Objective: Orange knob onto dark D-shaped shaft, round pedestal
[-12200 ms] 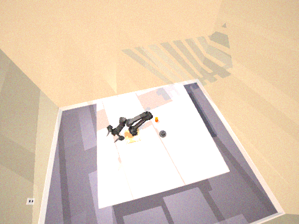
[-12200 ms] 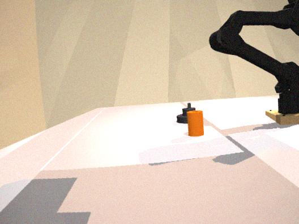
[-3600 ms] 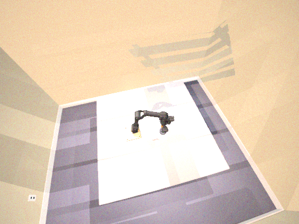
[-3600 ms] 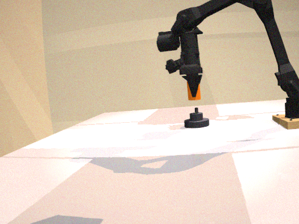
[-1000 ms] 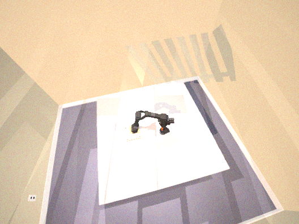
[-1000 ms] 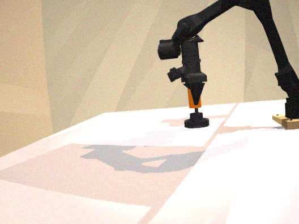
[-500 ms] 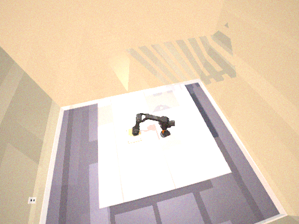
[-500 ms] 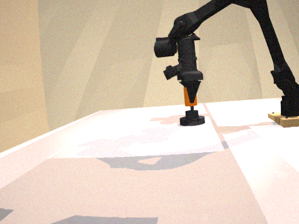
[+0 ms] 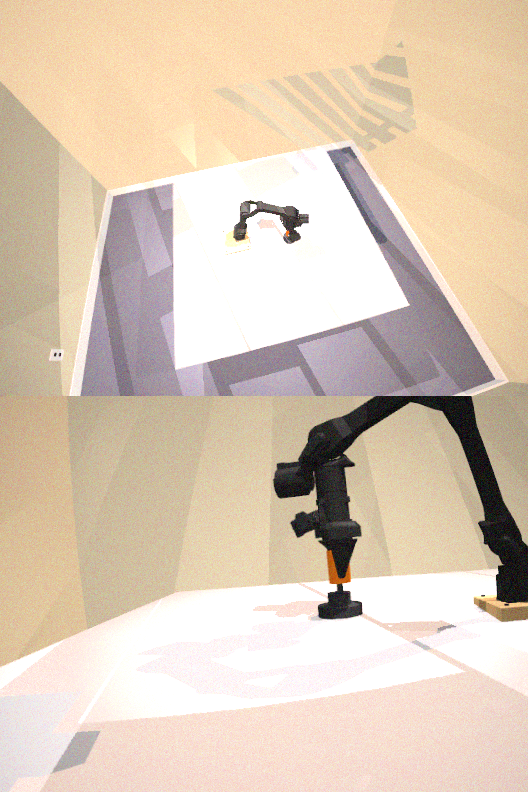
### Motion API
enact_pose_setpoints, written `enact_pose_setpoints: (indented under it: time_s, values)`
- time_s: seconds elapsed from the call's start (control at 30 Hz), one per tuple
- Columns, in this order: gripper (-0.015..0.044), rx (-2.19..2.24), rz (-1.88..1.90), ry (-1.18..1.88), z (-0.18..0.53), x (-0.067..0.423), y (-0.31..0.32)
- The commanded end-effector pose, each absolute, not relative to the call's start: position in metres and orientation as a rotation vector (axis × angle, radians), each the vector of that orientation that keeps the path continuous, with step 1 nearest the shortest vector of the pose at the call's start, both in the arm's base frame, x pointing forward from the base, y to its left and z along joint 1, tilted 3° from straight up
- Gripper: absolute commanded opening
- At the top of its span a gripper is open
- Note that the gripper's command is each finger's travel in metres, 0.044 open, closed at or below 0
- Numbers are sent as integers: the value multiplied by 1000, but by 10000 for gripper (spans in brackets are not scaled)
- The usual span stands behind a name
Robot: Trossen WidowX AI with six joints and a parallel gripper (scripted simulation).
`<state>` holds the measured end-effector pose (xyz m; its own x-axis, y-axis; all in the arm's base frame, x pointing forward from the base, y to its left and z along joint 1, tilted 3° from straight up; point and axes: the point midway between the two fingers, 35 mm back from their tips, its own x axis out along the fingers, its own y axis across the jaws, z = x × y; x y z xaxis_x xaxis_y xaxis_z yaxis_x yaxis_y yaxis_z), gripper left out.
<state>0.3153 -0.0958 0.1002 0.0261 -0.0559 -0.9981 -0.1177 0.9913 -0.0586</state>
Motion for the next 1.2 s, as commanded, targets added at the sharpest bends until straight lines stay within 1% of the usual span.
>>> enact_pose_setpoints:
  time_s: [0.0,0.2,1.17]
  values:
    - [0,-162,68,1540,104,316,-96]
    - [0,-308,209,1533,104,319,-97]
    - [0,-308,210,1534,98,315,-96]
